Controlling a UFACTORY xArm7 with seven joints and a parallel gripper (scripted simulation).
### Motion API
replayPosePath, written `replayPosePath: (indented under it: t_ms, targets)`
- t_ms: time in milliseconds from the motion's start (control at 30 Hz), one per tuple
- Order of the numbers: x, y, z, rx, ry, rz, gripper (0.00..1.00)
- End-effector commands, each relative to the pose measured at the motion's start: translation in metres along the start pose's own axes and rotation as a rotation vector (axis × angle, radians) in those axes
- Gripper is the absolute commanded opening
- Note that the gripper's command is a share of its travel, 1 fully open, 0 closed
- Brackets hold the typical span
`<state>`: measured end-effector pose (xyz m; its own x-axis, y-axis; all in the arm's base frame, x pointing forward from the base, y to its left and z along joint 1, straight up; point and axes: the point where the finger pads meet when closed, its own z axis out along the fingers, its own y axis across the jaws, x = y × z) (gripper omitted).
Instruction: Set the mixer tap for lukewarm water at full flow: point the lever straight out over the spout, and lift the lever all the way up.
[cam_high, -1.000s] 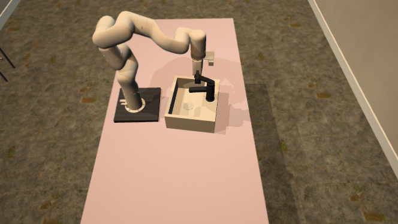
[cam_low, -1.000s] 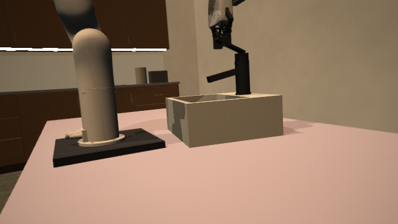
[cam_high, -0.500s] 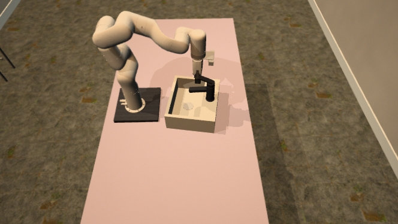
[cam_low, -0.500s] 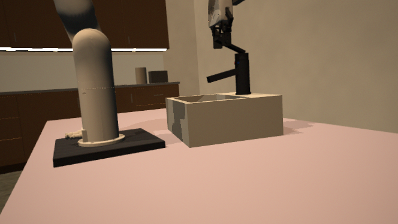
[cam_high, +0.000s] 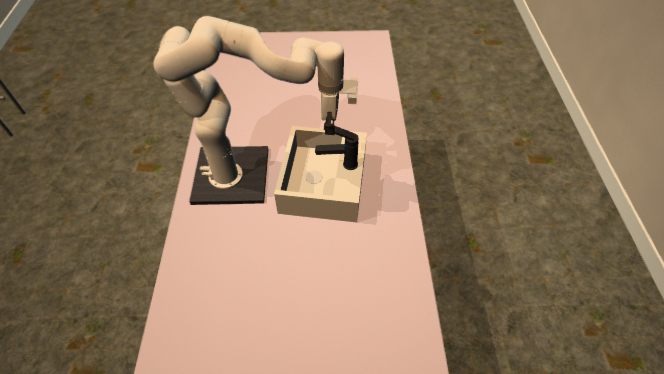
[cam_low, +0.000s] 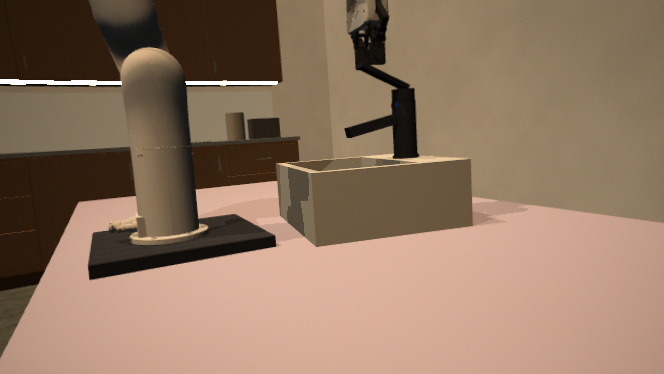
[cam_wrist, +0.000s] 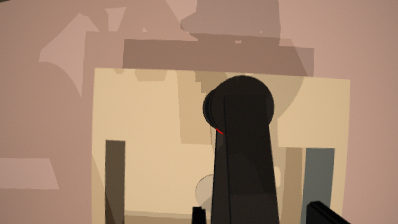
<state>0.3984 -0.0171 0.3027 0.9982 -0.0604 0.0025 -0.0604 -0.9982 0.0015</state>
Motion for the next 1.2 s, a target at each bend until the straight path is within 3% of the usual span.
replayPosePath:
  t_ms: [0, 467, 867, 900, 1167]
  targets:
    - [0.001, 0.000, -0.015, 0.000, 0.004, 0.000, 0.67]
    - [0.001, 0.000, -0.043, 0.000, 0.004, 0.000, 0.67]
    - [0.001, 0.000, -0.048, 0.000, 0.004, 0.000, 0.67]
    - [0.001, 0.000, -0.048, 0.000, 0.004, 0.000, 0.00]
    - [0.001, 0.000, -0.048, 0.000, 0.004, 0.000, 0.00]
